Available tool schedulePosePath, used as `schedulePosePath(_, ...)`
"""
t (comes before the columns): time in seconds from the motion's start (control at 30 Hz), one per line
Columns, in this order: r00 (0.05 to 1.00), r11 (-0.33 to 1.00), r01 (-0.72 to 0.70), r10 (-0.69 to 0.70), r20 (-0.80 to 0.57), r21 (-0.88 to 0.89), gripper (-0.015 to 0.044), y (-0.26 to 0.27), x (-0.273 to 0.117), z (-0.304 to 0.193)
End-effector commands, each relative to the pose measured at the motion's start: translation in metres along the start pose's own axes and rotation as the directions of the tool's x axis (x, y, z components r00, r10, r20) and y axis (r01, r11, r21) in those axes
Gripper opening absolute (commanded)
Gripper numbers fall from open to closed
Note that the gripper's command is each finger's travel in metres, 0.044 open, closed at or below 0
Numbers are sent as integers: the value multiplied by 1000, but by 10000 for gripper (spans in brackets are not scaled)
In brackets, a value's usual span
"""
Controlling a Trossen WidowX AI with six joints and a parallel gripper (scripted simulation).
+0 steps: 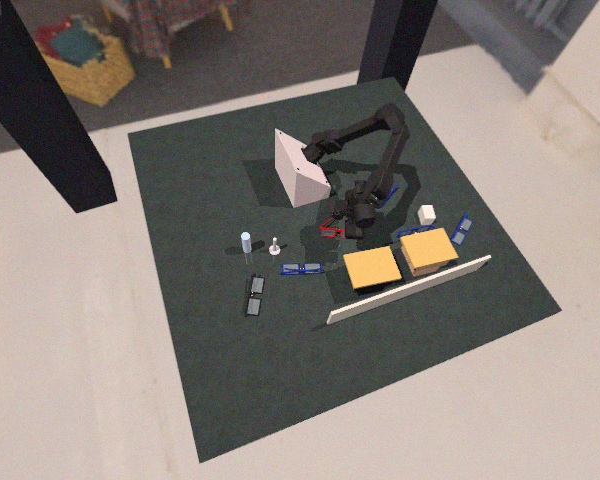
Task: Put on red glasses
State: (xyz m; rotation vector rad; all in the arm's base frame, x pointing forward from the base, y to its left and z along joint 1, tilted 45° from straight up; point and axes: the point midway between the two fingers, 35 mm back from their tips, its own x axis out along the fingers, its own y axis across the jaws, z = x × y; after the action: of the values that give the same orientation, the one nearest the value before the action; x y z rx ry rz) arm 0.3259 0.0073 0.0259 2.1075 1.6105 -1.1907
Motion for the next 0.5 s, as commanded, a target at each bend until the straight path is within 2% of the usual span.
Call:
schedulePosePath(0.0, 1000, 1000, 8, -7, -2, 5, 120, 0, 9, 0)
schedulePosePath(0.47, 1000, 1000, 8, -8, -2, 5, 120, 2, 32, 0)
